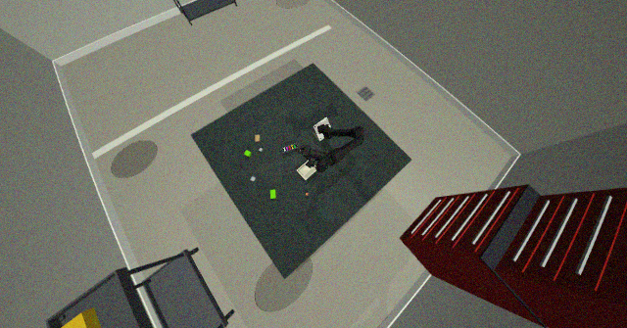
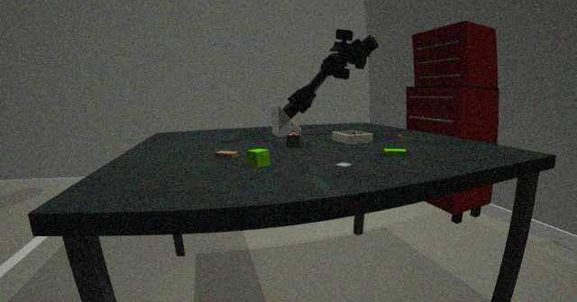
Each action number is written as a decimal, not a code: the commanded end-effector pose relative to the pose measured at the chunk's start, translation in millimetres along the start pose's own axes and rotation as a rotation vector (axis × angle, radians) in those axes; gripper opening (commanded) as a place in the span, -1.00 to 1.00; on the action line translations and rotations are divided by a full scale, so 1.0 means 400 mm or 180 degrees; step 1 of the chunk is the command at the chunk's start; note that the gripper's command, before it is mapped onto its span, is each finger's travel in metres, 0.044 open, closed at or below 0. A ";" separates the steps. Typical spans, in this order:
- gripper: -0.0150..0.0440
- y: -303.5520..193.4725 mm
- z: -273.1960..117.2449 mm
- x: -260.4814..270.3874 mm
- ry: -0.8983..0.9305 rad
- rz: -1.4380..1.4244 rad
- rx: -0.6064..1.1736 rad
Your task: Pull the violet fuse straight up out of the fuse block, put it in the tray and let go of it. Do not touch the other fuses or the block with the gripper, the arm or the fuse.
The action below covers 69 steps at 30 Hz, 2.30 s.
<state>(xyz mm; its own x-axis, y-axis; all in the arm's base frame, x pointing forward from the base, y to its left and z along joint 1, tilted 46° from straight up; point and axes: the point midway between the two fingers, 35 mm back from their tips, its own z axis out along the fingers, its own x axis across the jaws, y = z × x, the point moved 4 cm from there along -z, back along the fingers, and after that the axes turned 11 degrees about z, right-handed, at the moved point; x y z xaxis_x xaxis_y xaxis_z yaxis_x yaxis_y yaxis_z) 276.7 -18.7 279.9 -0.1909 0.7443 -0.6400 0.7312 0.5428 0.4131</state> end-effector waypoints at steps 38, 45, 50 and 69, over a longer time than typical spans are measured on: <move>-0.24 -0.201 0.504 0.405 0.4565 -0.1167 -0.1118; -0.24 -0.201 0.506 0.422 0.4565 -0.1167 -0.1118; -0.24 -0.201 0.507 0.434 0.4565 -0.1167 -0.1119; -0.24 -0.203 0.508 0.465 0.4567 -0.1166 -0.1121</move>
<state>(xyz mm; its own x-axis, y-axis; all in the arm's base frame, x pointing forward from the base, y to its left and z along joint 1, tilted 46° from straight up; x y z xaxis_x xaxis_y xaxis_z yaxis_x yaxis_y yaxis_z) 314.9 -4.4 -4.0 -0.9301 0.1734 0.3239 0.3498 0.6878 0.6361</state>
